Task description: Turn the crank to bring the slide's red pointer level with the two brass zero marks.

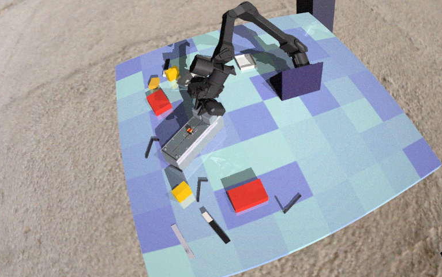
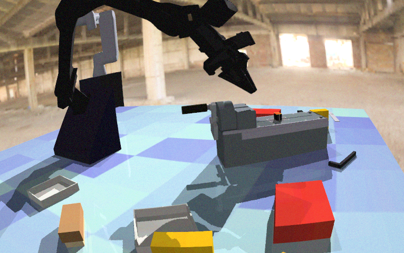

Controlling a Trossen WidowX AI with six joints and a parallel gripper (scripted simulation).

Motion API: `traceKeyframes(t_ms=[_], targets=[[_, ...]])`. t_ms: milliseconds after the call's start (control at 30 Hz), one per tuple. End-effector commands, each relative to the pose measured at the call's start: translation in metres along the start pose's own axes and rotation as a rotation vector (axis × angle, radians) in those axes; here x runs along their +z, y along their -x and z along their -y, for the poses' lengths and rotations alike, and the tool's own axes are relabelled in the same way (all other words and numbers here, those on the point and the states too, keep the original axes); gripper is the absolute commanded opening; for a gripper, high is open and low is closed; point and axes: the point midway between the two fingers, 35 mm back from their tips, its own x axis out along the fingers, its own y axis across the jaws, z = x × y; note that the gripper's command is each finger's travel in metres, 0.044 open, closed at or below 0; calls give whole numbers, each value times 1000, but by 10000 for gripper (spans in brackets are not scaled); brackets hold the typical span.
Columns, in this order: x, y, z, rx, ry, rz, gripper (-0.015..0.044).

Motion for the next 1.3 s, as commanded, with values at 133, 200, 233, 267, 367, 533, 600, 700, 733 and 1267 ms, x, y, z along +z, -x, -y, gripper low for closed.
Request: traceKeyframes(t_ms=[133,200,233,267,367,533,600,700,733,1267], targets=[[0,0,0,-1,0,0,341],[0,0,0,-1,0,0,394],[0,0,0,-1,0,0,420],[0,0,0,-1,0,0,440],[0,0,0,-1,0,0,387],[0,0,0,-1,0,0,256],[0,0,0,-1,0,0,204],[0,0,0,-1,0,0,125],[0,0,0,-1,0,0,99],[0,0,0,0,0,0,0]])
